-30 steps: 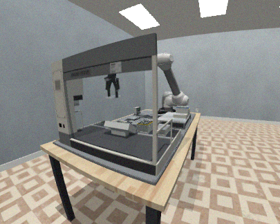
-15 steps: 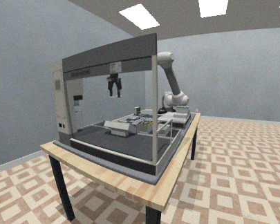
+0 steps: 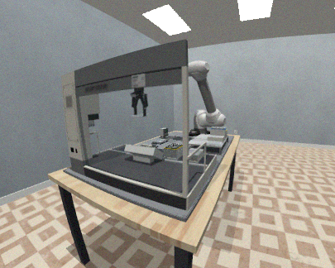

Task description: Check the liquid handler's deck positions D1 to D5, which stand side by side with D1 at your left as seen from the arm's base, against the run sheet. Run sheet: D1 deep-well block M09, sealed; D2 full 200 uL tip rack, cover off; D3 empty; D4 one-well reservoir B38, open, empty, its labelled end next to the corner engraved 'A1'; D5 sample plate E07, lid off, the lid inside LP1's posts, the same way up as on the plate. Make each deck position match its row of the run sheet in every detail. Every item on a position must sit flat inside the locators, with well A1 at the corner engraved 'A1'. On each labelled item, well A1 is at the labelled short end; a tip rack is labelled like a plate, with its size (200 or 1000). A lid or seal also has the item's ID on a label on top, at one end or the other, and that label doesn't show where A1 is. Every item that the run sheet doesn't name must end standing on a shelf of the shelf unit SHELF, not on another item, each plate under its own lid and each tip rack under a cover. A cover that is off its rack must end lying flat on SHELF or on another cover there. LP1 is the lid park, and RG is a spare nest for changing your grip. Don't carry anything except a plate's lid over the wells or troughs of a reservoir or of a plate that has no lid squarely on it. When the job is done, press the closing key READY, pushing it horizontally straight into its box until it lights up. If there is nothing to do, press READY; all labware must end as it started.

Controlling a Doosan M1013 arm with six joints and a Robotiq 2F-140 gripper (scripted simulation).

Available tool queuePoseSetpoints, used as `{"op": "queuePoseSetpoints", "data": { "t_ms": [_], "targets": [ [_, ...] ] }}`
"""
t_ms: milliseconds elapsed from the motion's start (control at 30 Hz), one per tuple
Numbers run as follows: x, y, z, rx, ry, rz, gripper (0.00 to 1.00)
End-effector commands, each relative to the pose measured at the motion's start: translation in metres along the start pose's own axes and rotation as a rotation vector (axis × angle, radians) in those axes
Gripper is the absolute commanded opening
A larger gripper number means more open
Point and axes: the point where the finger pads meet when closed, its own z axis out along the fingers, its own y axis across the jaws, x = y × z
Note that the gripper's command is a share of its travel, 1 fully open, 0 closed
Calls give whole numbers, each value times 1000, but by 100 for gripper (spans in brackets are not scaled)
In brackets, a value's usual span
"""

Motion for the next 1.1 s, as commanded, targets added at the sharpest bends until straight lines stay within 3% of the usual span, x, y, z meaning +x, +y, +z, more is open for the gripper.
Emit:
{"op": "queuePoseSetpoints", "data": {
  "t_ms": [0,1067],
  "targets": [
    [-12,2,-5,-5,7,-3,10],
    [-19,1,-6,-5,7,-2,10]
  ]
}}
